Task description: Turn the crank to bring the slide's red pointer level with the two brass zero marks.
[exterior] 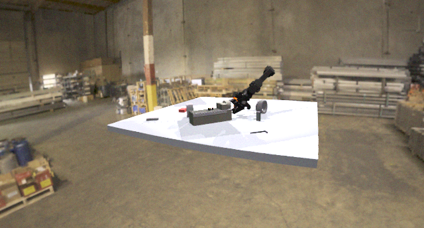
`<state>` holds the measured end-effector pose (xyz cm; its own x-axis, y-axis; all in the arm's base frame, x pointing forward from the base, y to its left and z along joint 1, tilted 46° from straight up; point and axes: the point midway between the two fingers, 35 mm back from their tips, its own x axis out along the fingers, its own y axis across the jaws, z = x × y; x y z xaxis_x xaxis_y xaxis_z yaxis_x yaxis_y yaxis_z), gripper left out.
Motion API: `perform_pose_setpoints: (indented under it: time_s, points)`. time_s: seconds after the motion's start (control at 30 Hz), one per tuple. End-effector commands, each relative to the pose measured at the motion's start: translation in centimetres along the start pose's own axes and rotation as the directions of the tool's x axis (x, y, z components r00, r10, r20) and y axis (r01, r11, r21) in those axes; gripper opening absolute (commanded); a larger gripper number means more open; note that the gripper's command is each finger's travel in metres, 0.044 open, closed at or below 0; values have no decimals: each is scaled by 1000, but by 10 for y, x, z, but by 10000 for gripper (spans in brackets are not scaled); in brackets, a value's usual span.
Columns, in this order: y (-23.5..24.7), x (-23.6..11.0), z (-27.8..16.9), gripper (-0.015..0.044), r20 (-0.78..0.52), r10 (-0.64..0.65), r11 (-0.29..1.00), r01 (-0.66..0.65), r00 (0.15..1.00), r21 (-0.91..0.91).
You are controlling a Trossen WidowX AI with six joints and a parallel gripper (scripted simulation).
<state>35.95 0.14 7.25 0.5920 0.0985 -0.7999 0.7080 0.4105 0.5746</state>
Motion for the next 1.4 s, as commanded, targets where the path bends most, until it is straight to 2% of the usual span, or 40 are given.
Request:
perform_pose_setpoints:
  time_s: [0.0,1.37]
  points:
    - [-9,2,-2,0,-5,-23,1000,23,1000,3]
    - [-12,1,-2,0,-5,-24,1000,24,1000,3]
